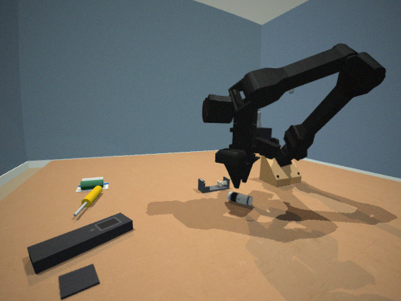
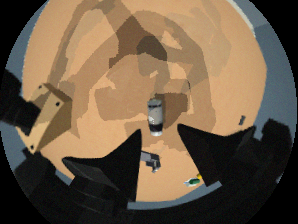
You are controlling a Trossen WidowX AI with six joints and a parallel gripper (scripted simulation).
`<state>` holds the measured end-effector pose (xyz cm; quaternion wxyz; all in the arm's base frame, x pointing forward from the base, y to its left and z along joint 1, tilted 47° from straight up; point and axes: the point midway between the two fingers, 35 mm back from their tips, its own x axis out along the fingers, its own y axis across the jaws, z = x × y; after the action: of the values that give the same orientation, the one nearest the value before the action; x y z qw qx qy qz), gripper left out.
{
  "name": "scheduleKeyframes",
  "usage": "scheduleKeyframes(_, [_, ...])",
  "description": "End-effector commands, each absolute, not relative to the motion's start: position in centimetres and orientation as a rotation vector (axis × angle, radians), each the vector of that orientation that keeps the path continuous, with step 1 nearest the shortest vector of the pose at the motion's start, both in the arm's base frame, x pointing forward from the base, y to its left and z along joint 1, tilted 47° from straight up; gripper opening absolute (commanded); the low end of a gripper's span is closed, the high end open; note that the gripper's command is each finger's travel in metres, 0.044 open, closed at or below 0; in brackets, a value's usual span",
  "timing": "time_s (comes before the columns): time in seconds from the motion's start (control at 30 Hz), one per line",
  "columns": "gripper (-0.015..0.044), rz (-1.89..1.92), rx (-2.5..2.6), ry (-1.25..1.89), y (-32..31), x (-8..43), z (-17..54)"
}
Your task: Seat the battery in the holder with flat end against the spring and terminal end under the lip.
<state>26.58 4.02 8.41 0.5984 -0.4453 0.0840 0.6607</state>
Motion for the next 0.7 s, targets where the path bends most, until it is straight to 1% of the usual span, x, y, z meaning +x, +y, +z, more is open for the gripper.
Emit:
scheduleKeyframes(0.0, [0.0245,1.534,-1.027,0.195,4.5,26.6,8.0])
scheduleKeyframes(0.67, [0.0245,1.534,-1.026,0.193,6.8,26.9,5.8])
